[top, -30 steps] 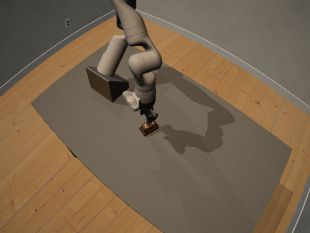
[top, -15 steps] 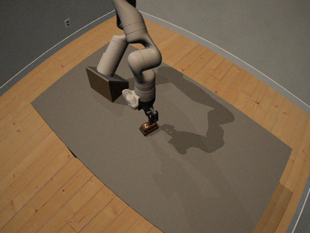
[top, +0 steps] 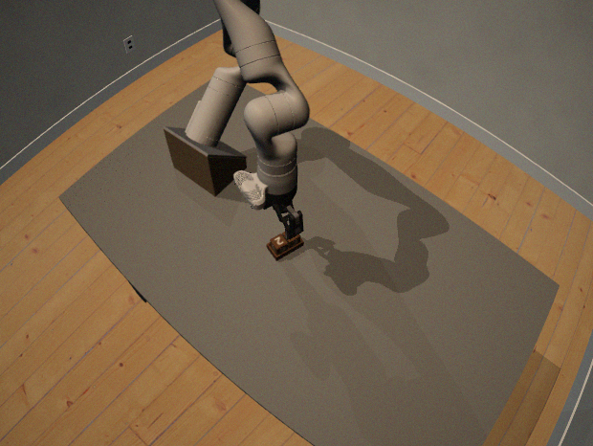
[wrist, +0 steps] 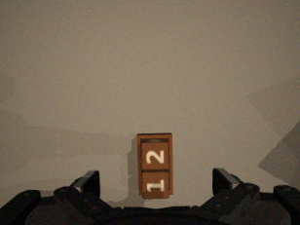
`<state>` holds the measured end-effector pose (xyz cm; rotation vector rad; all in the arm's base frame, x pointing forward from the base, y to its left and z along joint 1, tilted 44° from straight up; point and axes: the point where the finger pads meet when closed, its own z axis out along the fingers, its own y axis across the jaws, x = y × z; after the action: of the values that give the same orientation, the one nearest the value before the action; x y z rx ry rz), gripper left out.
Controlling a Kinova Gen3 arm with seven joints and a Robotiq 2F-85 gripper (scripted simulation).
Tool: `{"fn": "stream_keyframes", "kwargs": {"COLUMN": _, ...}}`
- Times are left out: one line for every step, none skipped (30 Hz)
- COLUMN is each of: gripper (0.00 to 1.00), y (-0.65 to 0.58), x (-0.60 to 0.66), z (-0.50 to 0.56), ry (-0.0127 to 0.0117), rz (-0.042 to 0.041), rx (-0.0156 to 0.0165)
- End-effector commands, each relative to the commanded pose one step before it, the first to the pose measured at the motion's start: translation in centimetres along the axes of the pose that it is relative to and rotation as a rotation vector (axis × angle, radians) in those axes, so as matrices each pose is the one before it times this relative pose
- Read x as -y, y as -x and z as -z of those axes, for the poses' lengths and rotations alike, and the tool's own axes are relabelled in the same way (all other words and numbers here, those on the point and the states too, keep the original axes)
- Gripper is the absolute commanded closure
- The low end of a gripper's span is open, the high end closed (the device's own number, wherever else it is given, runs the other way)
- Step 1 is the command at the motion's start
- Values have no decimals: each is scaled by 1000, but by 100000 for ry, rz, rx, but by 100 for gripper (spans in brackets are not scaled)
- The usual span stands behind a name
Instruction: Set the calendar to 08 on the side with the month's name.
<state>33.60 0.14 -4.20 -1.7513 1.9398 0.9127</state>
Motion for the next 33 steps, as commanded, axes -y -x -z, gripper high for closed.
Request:
{"fn": "stream_keyframes", "kwargs": {"gripper": 0, "y": -39, "x": 67, "z": 287, "ry": -251, "rz": -30, "rx": -118}}
{"fn": "stream_keyframes", "kwargs": {"gripper": 0, "y": 0, "x": 0, "z": 163, "ry": 0, "rz": 0, "rx": 0}}
{"fn": "stream_keyframes", "kwargs": {"gripper": 0, "y": 0, "x": 0, "z": 0, "ry": 0, "rz": 0, "rx": 0}}
{"fn": "stream_keyframes", "kwargs": {"gripper": 0, "y": 0, "x": 0, "z": 0, "ry": 0, "rz": 0, "rx": 0}}
{"fn": "stream_keyframes", "kwargs": {"gripper": 0, "y": 0, "x": 0, "z": 208, "ry": 0, "rz": 0, "rx": 0}}
{"fn": "stream_keyframes", "kwargs": {"gripper": 0, "y": 0, "x": 0, "z": 254, "ry": 0, "rz": 0, "rx": 0}}
{"fn": "stream_keyframes", "kwargs": {"gripper": 0, "y": 0, "x": 0, "z": 297, "ry": 0, "rz": 0, "rx": 0}}
{"fn": "stream_keyframes", "kwargs": {"gripper": 0, "y": 0, "x": 0, "z": 337, "ry": 0, "rz": 0, "rx": 0}}
{"fn": "stream_keyframes", "kwargs": {"gripper": 0, "y": 0, "x": 0, "z": 371, "ry": 0, "rz": 0, "rx": 0}}
{"fn": "stream_keyframes", "kwargs": {"gripper": 0, "y": 0, "x": 0, "z": 399, "ry": 0, "rz": 0, "rx": 0}}
{"fn": "stream_keyframes", "kwargs": {"gripper": 0, "y": 0, "x": 0, "z": 421, "ry": 0, "rz": 0, "rx": 0}}
{"fn": "stream_keyframes", "kwargs": {"gripper": 0, "y": 0, "x": 0, "z": 436, "ry": 0, "rz": 0, "rx": 0}}
{"fn": "stream_keyframes", "kwargs": {"gripper": 0, "y": 0, "x": 0, "z": 443, "ry": 0, "rz": 0, "rx": 0}}
{"fn": "stream_keyframes", "kwargs": {"gripper": 0, "y": 0, "x": 0, "z": 442, "ry": 0, "rz": 0, "rx": 0}}
{"fn": "stream_keyframes", "kwargs": {"gripper": 0, "y": 0, "x": 0, "z": 433, "ry": 0, "rz": 0, "rx": 0}}
{"fn": "stream_keyframes", "kwargs": {"gripper": 0, "y": 0, "x": 0, "z": 417, "ry": 0, "rz": 0, "rx": 0}}
{"fn": "stream_keyframes", "kwargs": {"gripper": 0, "y": 0, "x": 0, "z": 394, "ry": 0, "rz": 0, "rx": 0}}
{"fn": "stream_keyframes", "kwargs": {"gripper": 0, "y": 0, "x": 0, "z": 364, "ry": 0, "rz": 0, "rx": 0}}
{"fn": "stream_keyframes", "kwargs": {"gripper": 0, "y": 0, "x": 0, "z": 329, "ry": 0, "rz": 0, "rx": 0}}
{"fn": "stream_keyframes", "kwargs": {"gripper": 0, "y": 0, "x": 0, "z": 0, "ry": 0, "rz": 0, "rx": 0}}
{"fn": "stream_keyframes", "kwargs": {"gripper": 0, "y": 0, "x": 0, "z": 0, "ry": 0, "rz": 0, "rx": 0}}
{"fn": "stream_keyframes", "kwargs": {"gripper": 0, "y": 0, "x": 0, "z": 289, "ry": 0, "rz": 0, "rx": 0}}
{"fn": "stream_keyframes", "kwargs": {"gripper": 0, "y": 0, "x": 0, "z": 246, "ry": 0, "rz": 0, "rx": 0}}
{"fn": "stream_keyframes", "kwargs": {"gripper": 0, "y": 0, "x": 0, "z": 202, "ry": 0, "rz": 0, "rx": 0}}
{"fn": "stream_keyframes", "kwargs": {"gripper": 0, "y": 0, "x": 0, "z": 157, "ry": 0, "rz": 0, "rx": 0}}
{"fn": "stream_keyframes", "kwargs": {"gripper": 0, "y": 0, "x": 0, "z": 114, "ry": 0, "rz": 0, "rx": 0}}
{"fn": "stream_keyframes", "kwargs": {"gripper": 0, "y": 0, "x": 0, "z": 75, "ry": 0, "rz": 0, "rx": 0}}
{"fn": "stream_keyframes", "kwargs": {"gripper": 0, "y": 0, "x": 0, "z": 41, "ry": 0, "rz": 0, "rx": 0}}
{"fn": "stream_keyframes", "kwargs": {"gripper": 0, "y": 0, "x": 0, "z": 16, "ry": 0, "rz": 0, "rx": 0}}
{"fn": "stream_keyframes", "kwargs": {"gripper": 0, "y": 0, "x": 0, "z": 2, "ry": 0, "rz": 0, "rx": 0}}
{"fn": "stream_keyframes", "kwargs": {"gripper": 0, "y": 0, "x": 0, "z": 0, "ry": 0, "rz": 0, "rx": 0}}
{"fn": "stream_keyframes", "kwargs": {"gripper": 0, "y": 0, "x": 0, "z": 0, "ry": 0, "rz": 0, "rx": 0}}
{"fn": "stream_keyframes", "kwargs": {"gripper": 0, "y": 0, "x": 0, "z": 0, "ry": 0, "rz": 0, "rx": 0}}
